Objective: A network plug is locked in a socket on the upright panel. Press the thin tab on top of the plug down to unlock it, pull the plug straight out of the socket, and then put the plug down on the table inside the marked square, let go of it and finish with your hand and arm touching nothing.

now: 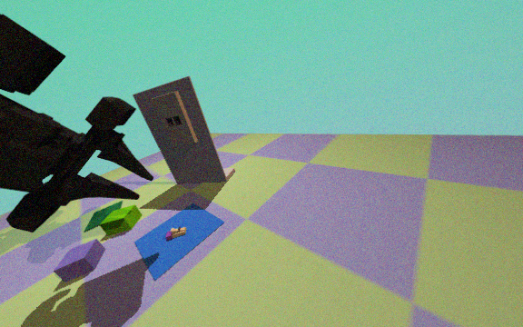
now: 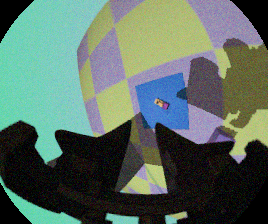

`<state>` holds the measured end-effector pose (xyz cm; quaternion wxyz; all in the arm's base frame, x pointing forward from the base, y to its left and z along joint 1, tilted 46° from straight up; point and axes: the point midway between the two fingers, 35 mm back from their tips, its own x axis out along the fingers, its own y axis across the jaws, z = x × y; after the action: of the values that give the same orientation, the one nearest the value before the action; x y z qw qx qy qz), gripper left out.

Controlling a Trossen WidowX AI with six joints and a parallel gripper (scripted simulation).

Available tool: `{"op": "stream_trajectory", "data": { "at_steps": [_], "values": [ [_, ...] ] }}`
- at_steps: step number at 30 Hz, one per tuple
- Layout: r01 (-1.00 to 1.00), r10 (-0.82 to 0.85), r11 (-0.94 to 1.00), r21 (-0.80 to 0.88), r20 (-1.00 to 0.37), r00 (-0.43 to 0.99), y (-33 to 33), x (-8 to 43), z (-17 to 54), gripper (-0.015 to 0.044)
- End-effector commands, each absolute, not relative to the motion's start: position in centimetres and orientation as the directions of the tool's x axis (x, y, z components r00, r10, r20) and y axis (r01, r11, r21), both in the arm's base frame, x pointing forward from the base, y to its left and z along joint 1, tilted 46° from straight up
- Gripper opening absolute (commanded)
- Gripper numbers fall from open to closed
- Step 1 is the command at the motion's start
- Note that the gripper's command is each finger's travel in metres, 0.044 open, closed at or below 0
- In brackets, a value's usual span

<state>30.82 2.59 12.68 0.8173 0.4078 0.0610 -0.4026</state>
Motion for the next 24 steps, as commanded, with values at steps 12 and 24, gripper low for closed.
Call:
{"op": "stream_trajectory", "data": {
  "at_steps": [12, 24],
  "values": [
    [0.701, -0.611, 0.345, 0.624, -0.418, 0.672, 3.7, 30.3, 14.2, 0.0156],
    [0.707, -0.605, 0.345, 0.617, -0.430, 0.670, 5.2, 30.2, 15.3, 0.0156]
  ]
}}
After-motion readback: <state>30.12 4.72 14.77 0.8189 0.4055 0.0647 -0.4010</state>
